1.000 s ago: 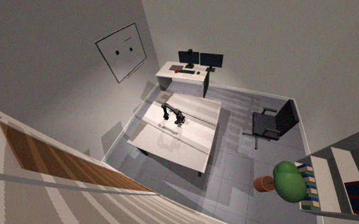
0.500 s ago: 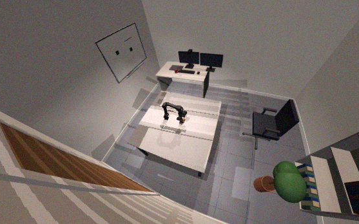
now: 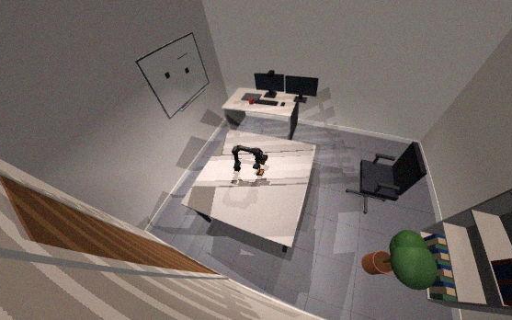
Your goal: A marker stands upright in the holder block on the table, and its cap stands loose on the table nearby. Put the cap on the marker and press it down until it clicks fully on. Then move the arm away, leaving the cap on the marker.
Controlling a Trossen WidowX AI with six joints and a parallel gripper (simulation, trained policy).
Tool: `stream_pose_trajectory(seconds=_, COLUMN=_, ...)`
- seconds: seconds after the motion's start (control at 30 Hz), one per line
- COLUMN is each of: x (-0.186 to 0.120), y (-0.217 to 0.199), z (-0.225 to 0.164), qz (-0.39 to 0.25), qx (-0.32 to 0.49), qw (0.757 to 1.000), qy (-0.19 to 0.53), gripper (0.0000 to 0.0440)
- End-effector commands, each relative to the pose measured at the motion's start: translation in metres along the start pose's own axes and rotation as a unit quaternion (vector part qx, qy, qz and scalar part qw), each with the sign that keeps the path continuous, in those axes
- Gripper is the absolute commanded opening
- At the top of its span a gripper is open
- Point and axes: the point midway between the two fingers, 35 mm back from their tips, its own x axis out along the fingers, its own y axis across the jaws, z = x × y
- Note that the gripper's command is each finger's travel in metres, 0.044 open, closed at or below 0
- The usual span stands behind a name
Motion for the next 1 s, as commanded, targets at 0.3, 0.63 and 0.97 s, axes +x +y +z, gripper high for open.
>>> stream_pose_trajectory(seconds=0.3, x=0.016, y=0.004, z=-0.002, qz=-0.002, qx=0.005, qw=1.000, qy=0.026, gripper=0.0000)
stream_pose_trajectory(seconds=0.63, x=0.036, y=0.002, z=-0.002, qz=-0.001, qx=0.006, qw=0.999, qy=0.041, gripper=0.0000)
stream_pose_trajectory(seconds=0.97, x=0.064, y=0.001, z=-0.002, qz=0.005, qx=-0.007, qw=0.999, qy=0.054, gripper=0.0000)
